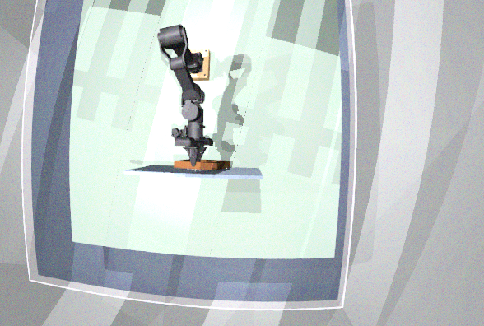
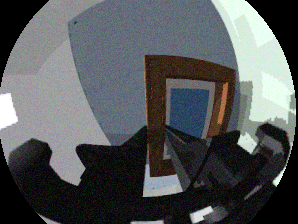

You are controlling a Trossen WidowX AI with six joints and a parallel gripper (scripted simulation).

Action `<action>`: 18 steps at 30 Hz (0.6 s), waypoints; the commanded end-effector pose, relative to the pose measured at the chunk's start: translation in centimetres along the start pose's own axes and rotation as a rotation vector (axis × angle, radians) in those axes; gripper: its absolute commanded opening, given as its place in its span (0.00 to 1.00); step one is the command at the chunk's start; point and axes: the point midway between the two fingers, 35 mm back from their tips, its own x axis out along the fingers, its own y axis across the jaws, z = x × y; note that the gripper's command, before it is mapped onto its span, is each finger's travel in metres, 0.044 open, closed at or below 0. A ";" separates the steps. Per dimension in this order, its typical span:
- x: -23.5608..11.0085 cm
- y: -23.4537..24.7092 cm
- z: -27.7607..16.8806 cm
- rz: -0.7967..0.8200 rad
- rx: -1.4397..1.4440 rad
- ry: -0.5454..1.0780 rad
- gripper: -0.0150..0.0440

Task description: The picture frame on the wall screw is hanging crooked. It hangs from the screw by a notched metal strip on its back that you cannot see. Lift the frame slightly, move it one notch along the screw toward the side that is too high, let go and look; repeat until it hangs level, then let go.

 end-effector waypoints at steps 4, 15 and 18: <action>0.1 0.5 -0.2 0.017 0.008 0.001 0.25; 0.1 0.5 -0.1 0.017 0.008 0.001 0.25; 0.1 0.4 -0.1 0.017 0.008 0.001 0.25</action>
